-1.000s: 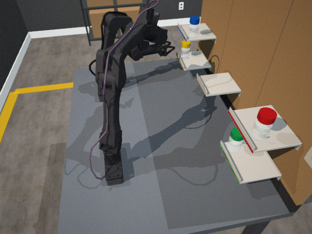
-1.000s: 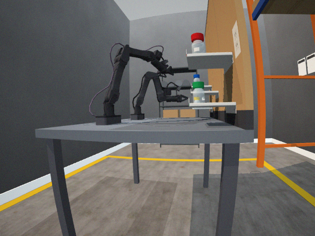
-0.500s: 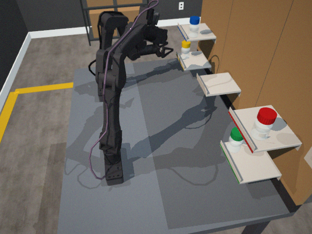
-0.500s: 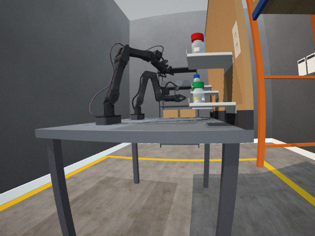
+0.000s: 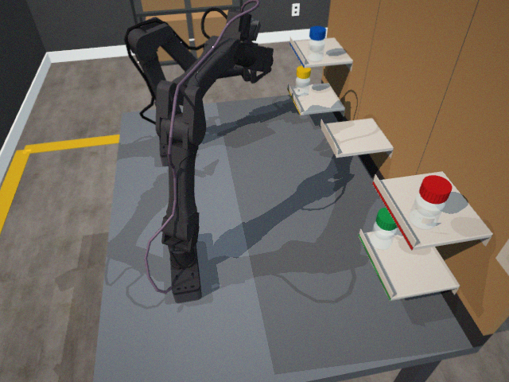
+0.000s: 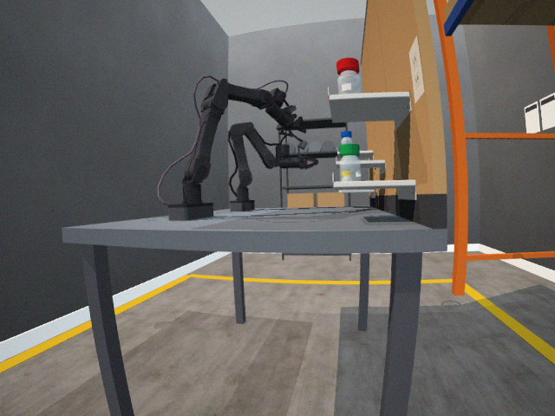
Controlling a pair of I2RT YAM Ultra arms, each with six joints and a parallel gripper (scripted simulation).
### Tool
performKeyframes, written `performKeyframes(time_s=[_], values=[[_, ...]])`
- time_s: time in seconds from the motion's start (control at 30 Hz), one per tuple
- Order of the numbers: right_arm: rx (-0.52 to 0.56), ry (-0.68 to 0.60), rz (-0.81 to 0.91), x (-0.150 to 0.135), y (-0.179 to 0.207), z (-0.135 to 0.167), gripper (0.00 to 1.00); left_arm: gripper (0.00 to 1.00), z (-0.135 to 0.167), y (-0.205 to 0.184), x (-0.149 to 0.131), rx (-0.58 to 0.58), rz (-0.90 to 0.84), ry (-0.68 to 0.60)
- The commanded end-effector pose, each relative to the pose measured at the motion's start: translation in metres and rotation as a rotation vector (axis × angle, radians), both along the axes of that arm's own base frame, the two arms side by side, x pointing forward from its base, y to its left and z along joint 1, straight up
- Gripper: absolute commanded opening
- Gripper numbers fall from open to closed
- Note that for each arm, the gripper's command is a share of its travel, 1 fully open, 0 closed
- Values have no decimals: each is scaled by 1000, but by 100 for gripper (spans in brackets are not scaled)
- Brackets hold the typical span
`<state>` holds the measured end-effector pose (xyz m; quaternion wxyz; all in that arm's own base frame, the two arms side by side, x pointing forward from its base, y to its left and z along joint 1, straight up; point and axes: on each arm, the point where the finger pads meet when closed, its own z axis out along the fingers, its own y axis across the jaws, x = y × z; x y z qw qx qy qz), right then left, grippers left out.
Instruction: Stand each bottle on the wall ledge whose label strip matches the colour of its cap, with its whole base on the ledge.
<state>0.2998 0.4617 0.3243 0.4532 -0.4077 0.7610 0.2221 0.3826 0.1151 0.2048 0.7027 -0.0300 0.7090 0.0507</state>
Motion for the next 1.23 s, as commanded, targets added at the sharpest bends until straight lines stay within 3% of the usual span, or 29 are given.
performKeyframes(time_s=[0.0,0.3,1.2], values=[[57,-35,-19,6,-1,25,87,100,-8,-1,-11,-8,-5,91],[57,-35,-19,6,-1,25,87,100,9,-1,-16,14,3,52],[57,-35,-19,6,-1,25,87,100,6,-2,-15,3,1,60]])
